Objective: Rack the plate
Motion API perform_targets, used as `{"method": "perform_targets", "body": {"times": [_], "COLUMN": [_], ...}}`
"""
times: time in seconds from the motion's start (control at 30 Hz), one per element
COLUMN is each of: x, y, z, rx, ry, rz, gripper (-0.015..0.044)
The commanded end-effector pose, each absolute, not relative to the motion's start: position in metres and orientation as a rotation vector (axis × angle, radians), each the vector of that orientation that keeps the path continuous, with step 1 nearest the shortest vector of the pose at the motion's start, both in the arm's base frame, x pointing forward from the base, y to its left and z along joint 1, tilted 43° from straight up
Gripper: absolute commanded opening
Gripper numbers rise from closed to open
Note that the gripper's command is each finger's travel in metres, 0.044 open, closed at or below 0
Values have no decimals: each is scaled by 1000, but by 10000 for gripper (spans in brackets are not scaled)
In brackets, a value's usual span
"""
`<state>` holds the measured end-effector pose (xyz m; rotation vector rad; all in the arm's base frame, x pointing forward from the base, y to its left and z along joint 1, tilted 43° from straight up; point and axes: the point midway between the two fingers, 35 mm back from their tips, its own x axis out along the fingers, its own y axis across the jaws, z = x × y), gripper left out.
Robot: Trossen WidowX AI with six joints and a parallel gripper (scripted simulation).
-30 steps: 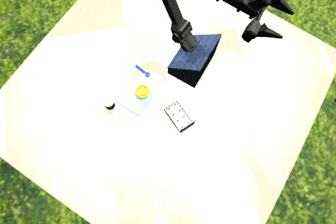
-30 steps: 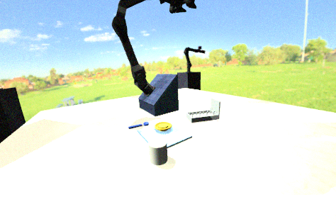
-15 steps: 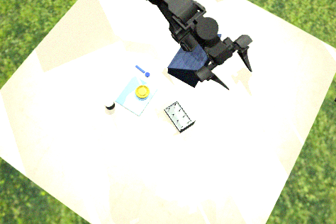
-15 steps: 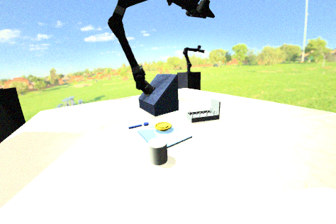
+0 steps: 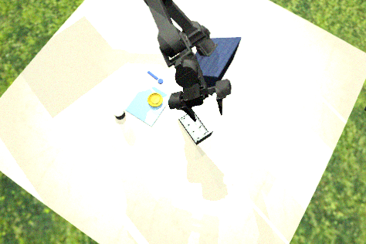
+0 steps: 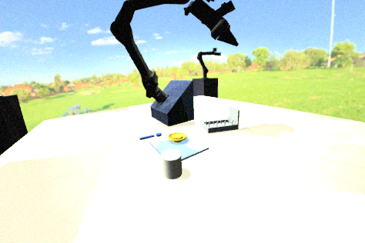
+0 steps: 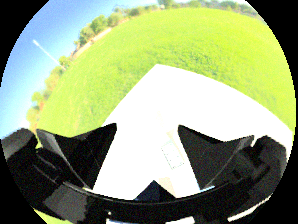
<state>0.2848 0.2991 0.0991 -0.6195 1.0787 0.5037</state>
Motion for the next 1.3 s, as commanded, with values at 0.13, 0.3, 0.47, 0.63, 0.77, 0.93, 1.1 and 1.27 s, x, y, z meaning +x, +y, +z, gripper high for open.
{"method": "perform_targets", "body": {"times": [0.13,0.3,0.47,0.63,0.77,0.93,1.1,1.27], "x": [316,325,324,316,303,281,281,283], "y": [208,150,93,38,-2,-38,-39,-44], "z": [83,76,71,67,66,68,67,61], "rx": [-622,-624,-627,-632,-637,-643,-643,-642], "ry": [1165,1220,1276,1335,1383,1426,1426,1426], "rz": [216,41,-127,-291,-416,-519,-519,-519], "gripper": [400,400,400,400,400,400,400,400]}}
